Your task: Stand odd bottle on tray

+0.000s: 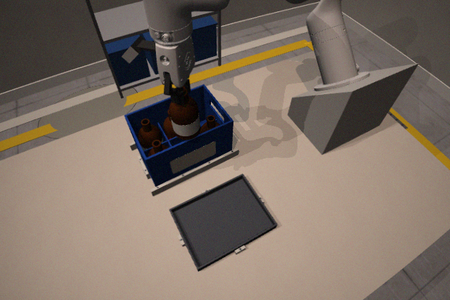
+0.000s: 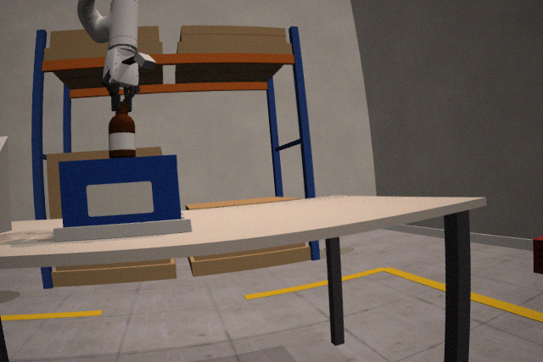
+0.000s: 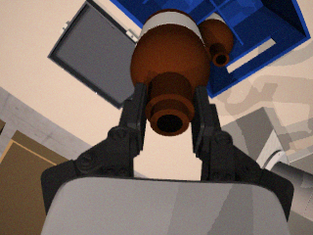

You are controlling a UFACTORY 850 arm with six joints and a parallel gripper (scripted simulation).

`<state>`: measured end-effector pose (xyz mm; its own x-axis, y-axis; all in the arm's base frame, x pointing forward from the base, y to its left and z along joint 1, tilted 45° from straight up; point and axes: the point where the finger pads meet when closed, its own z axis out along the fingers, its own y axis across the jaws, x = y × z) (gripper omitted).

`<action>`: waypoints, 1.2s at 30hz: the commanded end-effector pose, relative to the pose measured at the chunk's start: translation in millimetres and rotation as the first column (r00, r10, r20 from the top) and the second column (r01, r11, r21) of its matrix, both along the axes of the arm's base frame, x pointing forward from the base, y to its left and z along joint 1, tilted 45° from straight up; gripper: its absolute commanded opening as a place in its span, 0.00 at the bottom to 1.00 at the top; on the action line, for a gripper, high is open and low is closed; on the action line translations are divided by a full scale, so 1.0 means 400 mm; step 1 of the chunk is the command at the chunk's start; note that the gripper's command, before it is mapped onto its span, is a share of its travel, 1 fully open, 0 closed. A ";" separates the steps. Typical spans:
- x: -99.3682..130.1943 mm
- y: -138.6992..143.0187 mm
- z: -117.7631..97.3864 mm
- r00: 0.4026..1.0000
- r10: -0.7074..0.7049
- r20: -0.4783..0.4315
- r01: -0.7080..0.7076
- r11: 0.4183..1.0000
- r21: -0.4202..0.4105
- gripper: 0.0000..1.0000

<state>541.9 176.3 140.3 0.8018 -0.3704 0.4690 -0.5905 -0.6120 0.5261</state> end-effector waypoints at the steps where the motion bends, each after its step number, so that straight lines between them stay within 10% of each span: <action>1: 0.000 0.011 -0.008 1.000 0.001 0.001 -0.001 1.000 0.001 0.00; 36: -0.020 0.129 -0.126 1.000 0.001 0.001 -0.001 1.000 0.001 0.00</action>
<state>534.3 222.2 94.1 0.8018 -0.3702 0.4691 -0.5904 -0.6120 0.5262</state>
